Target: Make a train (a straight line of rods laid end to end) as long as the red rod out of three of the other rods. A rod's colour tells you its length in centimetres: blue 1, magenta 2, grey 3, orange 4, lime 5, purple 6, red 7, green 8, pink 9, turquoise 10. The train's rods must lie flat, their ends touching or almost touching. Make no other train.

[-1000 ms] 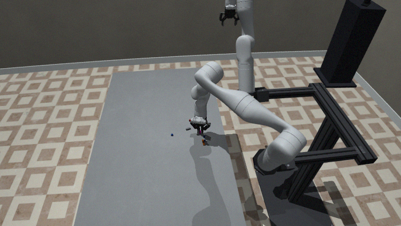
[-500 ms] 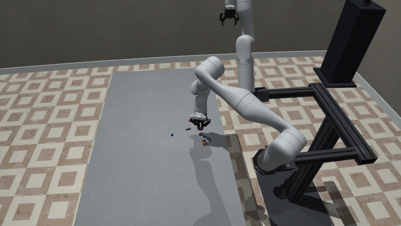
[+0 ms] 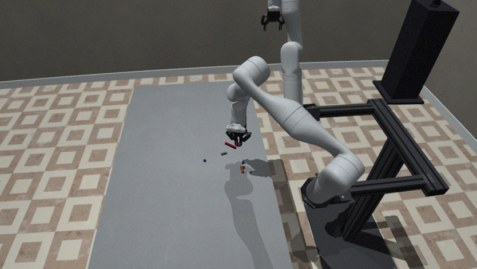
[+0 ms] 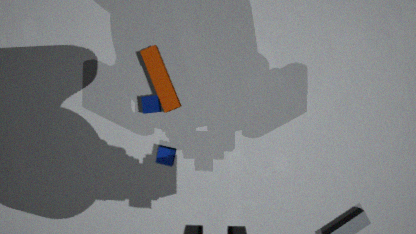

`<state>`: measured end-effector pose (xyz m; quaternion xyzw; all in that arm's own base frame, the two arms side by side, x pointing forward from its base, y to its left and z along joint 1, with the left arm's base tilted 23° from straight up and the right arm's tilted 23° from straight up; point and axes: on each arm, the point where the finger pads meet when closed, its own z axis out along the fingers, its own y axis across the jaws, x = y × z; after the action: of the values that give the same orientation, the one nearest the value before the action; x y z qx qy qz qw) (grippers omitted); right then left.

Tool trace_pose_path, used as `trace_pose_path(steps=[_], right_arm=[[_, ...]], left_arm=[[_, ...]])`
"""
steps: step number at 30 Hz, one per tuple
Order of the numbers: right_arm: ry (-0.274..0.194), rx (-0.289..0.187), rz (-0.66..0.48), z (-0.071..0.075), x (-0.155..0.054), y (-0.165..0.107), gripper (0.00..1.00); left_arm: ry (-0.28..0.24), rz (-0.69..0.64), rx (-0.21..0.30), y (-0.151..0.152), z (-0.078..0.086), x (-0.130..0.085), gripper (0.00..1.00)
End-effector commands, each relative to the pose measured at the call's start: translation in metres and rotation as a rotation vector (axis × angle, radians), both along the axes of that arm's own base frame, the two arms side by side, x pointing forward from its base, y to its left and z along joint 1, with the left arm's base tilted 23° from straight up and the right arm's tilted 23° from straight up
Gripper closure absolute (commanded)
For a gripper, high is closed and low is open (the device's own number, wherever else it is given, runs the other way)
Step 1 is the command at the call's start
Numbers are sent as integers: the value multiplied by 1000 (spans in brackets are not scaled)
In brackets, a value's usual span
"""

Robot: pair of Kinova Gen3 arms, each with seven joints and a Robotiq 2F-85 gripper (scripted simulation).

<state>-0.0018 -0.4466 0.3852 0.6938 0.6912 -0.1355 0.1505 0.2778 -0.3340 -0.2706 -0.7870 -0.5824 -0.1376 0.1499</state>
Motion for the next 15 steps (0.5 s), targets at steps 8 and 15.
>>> trace_pose_path(steps=[8,15], right_arm=[[-1,-1,0,1,0,0,2],[-1,-1,0,1,0,0,2]], left_arm=[[-1,-1,-2,-1,2,1,827],[14,-40,-4,-6,1,24,827]])
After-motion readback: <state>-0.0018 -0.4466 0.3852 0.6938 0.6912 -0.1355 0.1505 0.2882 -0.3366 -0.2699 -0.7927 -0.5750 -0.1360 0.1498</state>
